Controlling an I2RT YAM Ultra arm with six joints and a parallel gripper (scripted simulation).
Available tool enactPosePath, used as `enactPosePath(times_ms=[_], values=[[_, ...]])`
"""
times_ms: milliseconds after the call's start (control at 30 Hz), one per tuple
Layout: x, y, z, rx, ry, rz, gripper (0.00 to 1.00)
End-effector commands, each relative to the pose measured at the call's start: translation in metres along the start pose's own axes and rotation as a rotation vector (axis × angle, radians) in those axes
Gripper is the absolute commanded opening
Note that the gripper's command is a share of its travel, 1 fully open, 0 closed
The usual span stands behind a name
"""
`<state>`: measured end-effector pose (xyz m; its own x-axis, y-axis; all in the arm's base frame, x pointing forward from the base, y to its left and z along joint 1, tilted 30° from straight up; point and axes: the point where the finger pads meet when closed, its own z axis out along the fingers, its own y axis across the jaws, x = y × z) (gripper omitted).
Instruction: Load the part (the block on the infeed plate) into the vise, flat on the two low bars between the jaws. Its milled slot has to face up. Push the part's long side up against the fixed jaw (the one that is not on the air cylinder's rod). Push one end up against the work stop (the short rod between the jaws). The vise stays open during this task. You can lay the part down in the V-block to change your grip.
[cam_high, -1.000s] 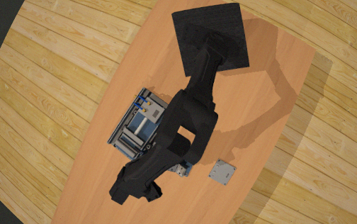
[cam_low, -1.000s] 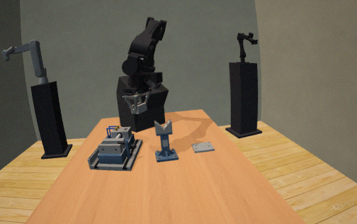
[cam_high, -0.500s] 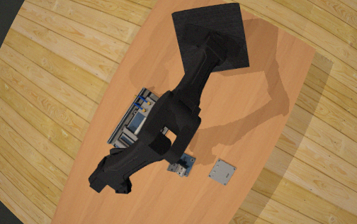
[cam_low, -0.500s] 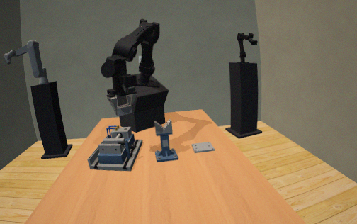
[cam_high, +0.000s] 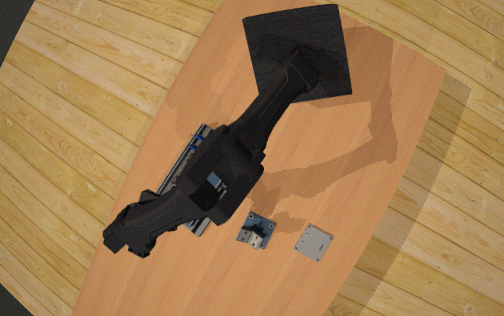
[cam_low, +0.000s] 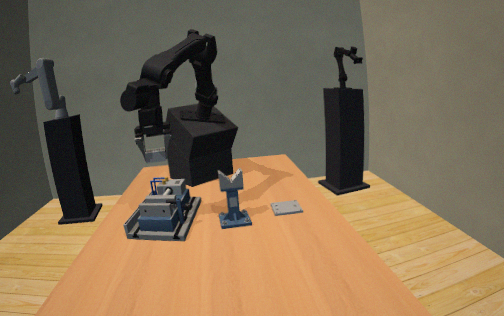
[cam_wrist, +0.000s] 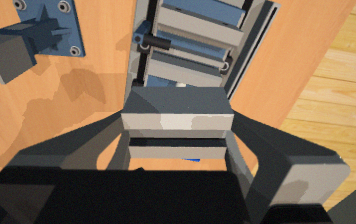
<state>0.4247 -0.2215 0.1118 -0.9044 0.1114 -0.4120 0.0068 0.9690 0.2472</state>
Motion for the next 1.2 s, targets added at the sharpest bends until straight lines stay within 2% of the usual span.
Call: enactPosePath(times_ms=[0,100,200,267,400,567,1167], values=[[-0.001,-0.02,-0.016,0.006,-0.029,0.13,0.0],[0.001,-0.028,-0.016,0.005,-0.031,0.181,0.0],[-0.003,-0.029,-0.031,0.019,-0.061,0.204,0.0],[0.002,-0.035,-0.023,0.009,-0.045,0.235,0.0],[0.003,-0.037,-0.022,0.007,-0.043,0.252,0.0],[0.001,-0.039,-0.028,0.013,-0.056,0.267,0.0],[0.002,-0.041,-0.025,0.011,-0.053,0.272,0.0]])
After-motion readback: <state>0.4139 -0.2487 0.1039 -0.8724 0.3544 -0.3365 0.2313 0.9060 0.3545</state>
